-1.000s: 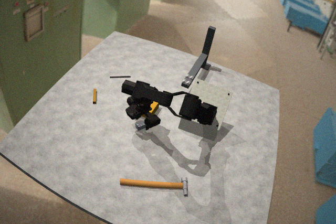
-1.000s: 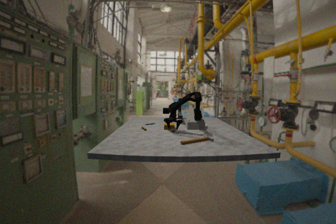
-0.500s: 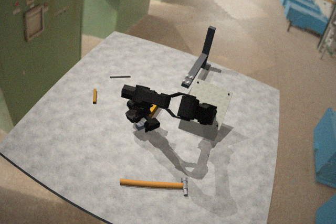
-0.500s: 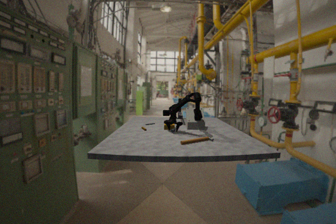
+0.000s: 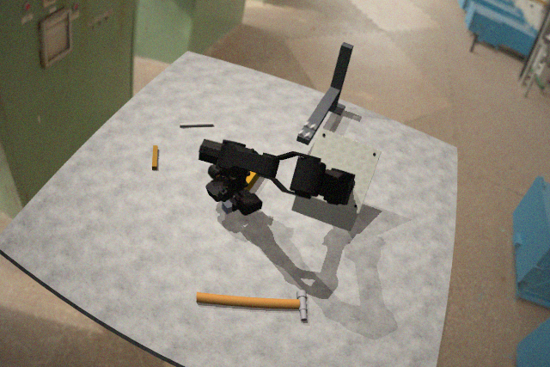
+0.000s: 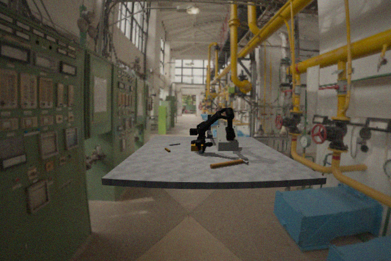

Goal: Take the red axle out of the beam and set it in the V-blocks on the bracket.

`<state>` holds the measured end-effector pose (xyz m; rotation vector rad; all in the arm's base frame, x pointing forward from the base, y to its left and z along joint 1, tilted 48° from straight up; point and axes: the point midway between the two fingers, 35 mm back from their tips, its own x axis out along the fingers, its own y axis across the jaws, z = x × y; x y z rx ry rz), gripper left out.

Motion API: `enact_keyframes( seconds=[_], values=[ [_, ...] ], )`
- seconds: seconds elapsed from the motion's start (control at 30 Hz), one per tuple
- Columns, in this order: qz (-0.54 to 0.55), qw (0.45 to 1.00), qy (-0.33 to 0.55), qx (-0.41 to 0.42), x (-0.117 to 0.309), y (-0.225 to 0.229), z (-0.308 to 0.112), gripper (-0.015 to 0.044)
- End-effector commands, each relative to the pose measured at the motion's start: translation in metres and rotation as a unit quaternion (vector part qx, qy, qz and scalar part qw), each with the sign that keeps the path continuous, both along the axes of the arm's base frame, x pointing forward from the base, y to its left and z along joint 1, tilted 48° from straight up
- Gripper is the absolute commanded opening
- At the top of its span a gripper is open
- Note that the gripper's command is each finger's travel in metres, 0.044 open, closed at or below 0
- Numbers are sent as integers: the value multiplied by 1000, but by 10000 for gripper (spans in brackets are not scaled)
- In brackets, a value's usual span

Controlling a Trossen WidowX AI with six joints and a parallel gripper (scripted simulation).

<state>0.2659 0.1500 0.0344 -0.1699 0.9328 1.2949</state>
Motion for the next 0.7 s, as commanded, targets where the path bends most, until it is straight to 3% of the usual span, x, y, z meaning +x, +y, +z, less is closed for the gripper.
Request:
enact_keyframes(
  seconds=[0.0,0.07,0.67],
  values=[
    [-1,1000,1,0,0,0,0,32],
    [-1,1000,1,0,0,-1,0,0],
    [-1,1000,1,-2,2,-63,51,0]
  ],
)
